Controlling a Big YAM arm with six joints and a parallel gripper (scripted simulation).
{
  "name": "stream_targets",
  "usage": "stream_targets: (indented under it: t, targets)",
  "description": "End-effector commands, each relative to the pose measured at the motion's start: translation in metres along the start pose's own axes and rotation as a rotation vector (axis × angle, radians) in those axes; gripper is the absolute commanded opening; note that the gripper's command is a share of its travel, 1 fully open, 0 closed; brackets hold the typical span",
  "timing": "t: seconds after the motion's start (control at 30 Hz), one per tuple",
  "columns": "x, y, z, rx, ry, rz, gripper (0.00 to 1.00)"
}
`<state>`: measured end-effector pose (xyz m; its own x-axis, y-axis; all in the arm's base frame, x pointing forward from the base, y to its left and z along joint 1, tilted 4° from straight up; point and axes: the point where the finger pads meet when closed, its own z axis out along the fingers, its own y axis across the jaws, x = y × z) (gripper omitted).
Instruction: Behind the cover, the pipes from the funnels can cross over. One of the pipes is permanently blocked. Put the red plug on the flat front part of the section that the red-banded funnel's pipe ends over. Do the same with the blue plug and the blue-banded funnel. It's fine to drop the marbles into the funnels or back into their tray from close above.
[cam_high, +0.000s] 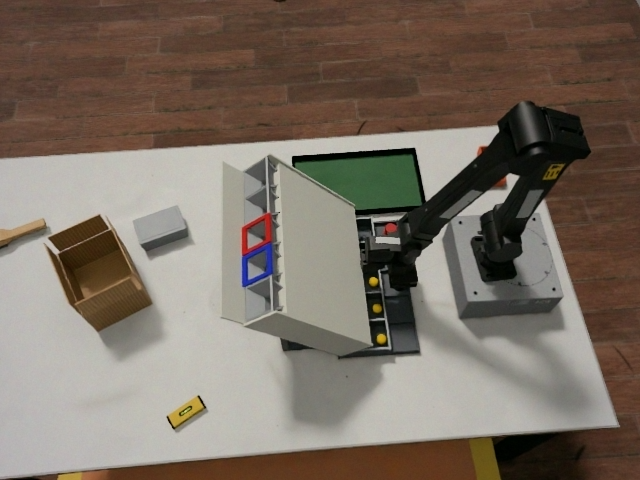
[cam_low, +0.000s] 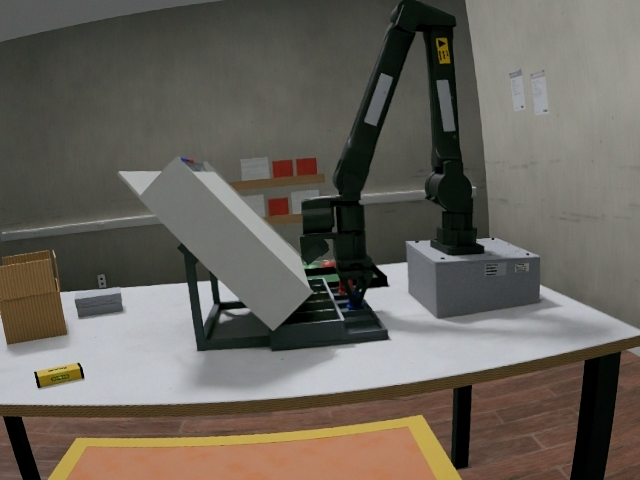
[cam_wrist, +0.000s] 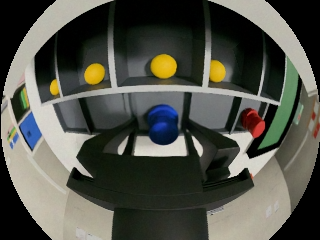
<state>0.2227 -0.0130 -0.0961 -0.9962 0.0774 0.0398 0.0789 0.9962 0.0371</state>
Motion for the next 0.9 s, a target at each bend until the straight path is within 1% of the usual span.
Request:
stream_targets:
  t: [0.0,0.63,0.87]
  targets:
    - [-0.004,0.000,-0.001,0.000,-0.010,0.000,0.59]
    - [-0.004,0.000,-0.001,-0.001,-0.009,0.000,0.59]
    - [-0.005,0.000,-0.061,-0.003,0.000,-0.003,0.59]
